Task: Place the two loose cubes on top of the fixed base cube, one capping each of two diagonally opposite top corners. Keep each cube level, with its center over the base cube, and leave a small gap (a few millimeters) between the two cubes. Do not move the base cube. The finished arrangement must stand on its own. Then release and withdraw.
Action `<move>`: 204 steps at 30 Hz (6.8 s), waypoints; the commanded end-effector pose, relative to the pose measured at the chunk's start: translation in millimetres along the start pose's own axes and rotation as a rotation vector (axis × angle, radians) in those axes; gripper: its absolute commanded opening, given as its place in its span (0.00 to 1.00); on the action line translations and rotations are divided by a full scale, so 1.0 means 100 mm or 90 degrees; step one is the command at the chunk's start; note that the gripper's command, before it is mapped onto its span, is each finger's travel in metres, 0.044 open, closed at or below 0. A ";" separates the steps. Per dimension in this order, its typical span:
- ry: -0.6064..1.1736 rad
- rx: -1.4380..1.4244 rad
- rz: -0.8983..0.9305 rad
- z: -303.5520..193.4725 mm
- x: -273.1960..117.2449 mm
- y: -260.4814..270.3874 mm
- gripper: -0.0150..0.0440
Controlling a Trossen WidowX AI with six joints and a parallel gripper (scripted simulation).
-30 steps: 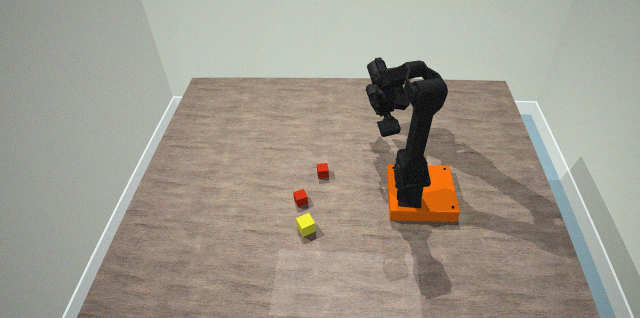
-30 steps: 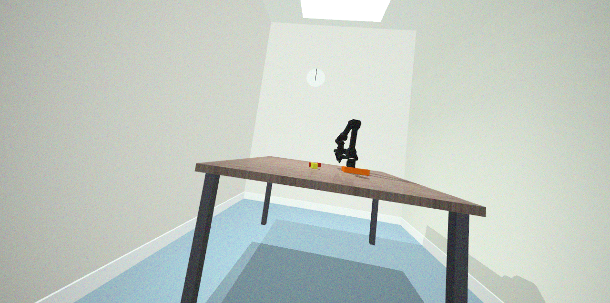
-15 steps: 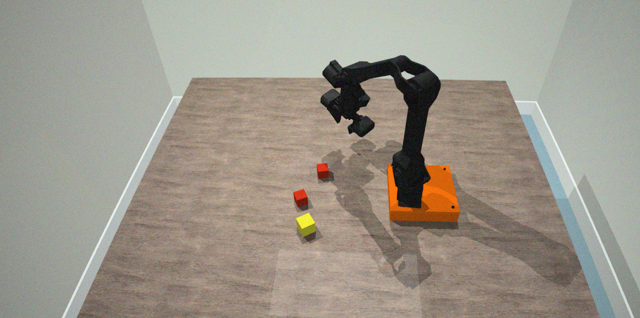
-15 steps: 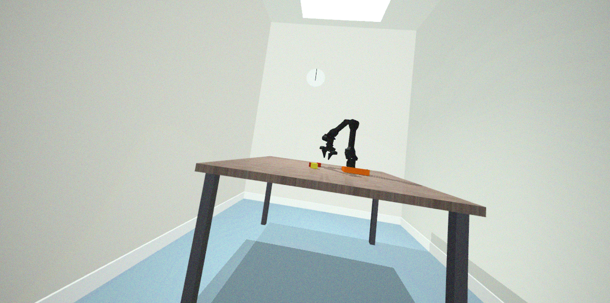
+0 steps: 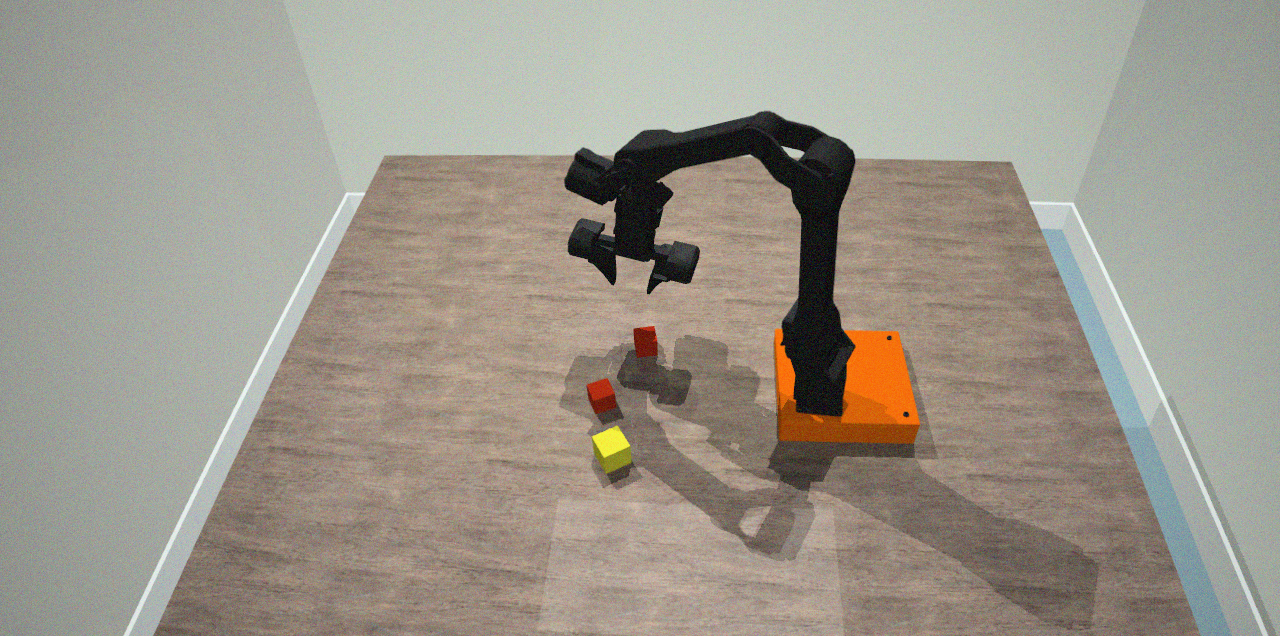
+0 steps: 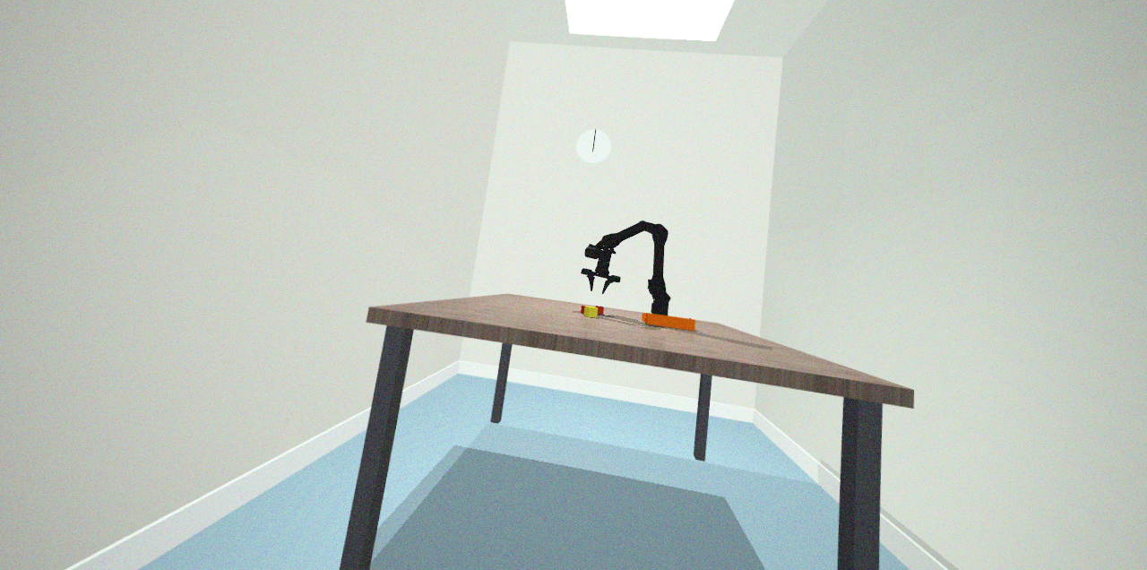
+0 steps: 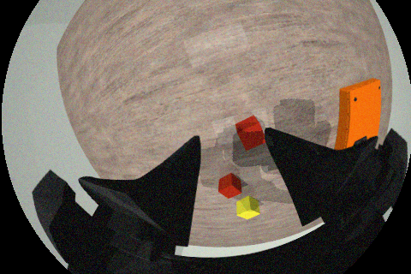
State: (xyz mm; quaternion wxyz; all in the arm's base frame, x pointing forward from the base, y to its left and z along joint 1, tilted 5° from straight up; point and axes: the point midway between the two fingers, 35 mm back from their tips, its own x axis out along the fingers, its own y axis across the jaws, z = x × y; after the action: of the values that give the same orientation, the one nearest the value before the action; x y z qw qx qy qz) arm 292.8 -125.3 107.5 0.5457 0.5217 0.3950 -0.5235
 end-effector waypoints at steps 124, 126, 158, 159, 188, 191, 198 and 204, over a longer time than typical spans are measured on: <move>0.075 -0.549 -0.046 -1.60 -0.39 0.09 0.43; 0.077 -0.599 -0.044 -1.63 -0.38 0.07 0.43; 0.107 -1.389 0.013 -2.00 -0.24 -0.16 0.43; 0.108 -1.414 0.015 -2.01 -0.24 -0.17 0.43; 0.116 -1.968 0.076 -2.24 -0.14 -0.37 0.43; 0.116 -1.968 0.076 -2.24 -0.14 -0.37 0.43; 0.116 -1.968 0.076 -2.24 -0.14 -0.37 0.43; 0.116 -1.970 0.076 -2.26 -0.02 -0.39 0.43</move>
State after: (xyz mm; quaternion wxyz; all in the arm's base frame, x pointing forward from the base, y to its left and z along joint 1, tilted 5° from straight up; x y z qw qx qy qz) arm 282.5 101.0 79.4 0.5328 -0.4890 0.5401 0.4305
